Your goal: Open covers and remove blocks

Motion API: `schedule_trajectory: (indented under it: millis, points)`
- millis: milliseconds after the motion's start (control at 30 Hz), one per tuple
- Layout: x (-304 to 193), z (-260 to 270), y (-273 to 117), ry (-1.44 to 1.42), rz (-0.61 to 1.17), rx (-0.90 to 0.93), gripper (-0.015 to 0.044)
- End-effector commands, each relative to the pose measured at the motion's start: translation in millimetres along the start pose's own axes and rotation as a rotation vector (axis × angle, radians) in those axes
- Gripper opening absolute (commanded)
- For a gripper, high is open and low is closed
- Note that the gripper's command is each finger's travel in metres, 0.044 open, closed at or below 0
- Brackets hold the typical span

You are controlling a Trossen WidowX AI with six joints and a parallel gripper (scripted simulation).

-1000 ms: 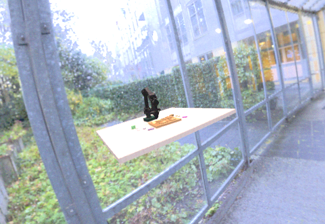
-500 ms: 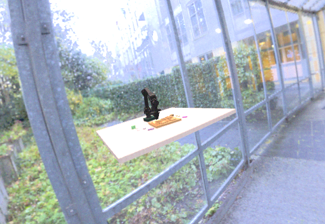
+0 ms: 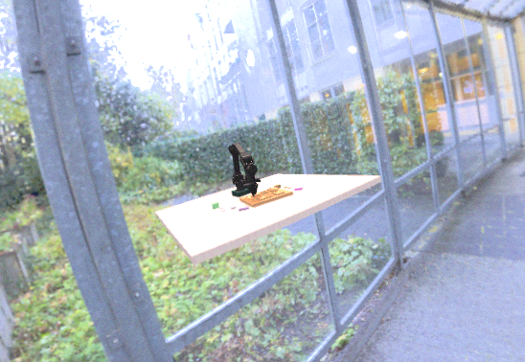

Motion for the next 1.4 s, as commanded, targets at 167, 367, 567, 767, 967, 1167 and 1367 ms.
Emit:
schedule_trajectory:
  millis: [167,367,567,767,967,1167,1367]
  points:
    - [-1,-1,3,0.003,0.001,-0.007,0.0144]
    - [-1,-1,3,0.003,0.001,-0.007,0.0144]
    - [-1,-1,3,0.003,0.001,-0.007,0.0144]
    - [-1,-1,4,0.003,0.001,-0.007,0.0144]
    - [-1,-1,10,0.003,0.001,-0.007,0.0144]
    - [-1,-1,16,0.003,0.001,-0.007,0.0144]
    - [-1,-1,22,0.003,0.001,-0.007,0.0144]
Point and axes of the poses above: the point midway between the two fingers, 35 mm back from their tips, its own y axis out along the fingers, its own z axis across the jaws, x = y × z, the point moved 8 cm from there along -y, back along the fingers, and after that the axes turned 8 degrees about -y, right-handed, at the moved point
